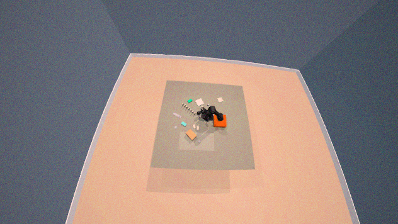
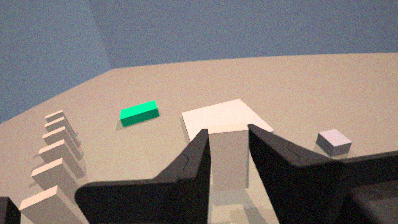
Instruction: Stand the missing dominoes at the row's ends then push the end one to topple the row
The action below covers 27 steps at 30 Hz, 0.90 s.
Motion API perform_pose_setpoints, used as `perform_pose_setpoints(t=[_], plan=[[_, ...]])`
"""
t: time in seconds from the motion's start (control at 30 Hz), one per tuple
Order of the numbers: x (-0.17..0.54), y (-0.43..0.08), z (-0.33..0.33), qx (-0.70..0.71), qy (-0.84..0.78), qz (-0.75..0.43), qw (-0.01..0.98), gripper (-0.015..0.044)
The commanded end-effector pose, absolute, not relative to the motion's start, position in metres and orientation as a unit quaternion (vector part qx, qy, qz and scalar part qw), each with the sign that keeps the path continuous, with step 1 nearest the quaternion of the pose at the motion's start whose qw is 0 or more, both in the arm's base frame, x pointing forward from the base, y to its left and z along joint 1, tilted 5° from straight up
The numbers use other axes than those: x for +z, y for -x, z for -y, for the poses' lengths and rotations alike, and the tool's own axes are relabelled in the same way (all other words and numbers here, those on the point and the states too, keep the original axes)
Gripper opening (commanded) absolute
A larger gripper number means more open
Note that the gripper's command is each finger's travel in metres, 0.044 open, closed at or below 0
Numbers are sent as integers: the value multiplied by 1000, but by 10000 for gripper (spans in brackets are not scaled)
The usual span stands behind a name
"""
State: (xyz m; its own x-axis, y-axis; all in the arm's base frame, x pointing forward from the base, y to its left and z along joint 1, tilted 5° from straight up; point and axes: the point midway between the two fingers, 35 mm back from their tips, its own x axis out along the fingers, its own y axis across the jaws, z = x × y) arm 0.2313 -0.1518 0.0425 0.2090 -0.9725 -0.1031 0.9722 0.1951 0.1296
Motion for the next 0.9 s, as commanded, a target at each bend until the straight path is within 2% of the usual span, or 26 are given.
perform_pose_setpoints(t=[0.0, 0.63, 0.87], plan=[[34, -231, 152, -627, -86, 0, 774, 107], [20, -227, 152, -628, -88, 0, 773, 107], [20, -227, 152, -628, -88, 0, 773, 291]])
